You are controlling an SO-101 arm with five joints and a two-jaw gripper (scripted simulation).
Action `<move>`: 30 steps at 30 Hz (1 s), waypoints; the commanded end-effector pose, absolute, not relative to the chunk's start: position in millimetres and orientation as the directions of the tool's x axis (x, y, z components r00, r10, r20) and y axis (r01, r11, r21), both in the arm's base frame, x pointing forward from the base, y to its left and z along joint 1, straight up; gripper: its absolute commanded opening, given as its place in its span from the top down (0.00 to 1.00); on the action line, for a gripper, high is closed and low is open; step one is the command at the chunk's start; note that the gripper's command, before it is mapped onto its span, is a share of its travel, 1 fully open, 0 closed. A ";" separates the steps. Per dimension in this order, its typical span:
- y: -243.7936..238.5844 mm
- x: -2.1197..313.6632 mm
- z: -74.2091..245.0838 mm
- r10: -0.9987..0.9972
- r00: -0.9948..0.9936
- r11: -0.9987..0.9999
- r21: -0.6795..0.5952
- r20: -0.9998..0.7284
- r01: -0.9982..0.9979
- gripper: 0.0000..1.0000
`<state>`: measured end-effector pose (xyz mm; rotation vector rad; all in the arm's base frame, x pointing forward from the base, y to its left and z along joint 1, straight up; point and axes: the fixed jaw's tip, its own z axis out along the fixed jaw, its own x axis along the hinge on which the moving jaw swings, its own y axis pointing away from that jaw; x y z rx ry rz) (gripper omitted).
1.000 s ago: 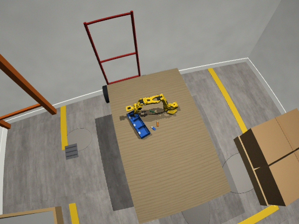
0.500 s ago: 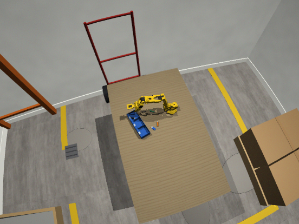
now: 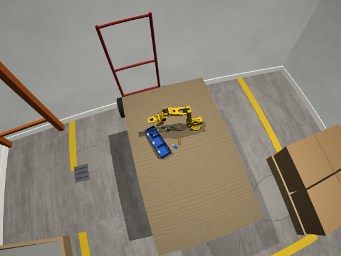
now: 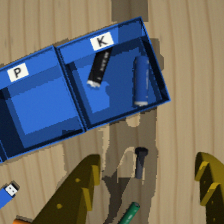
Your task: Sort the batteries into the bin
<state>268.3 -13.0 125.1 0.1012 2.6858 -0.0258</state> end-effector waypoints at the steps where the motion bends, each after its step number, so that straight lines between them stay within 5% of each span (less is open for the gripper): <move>1: -8.5 233.2 139.1 0.048 -0.904 0.998 -0.006 -0.424 0.056 0.75; 9: -1.6 170.2 126.8 0.016 -0.959 1.000 -0.010 -0.282 0.019 0.75; 30: -1.5 168.7 126.4 0.015 -0.960 1.000 -0.010 -0.278 0.019 0.75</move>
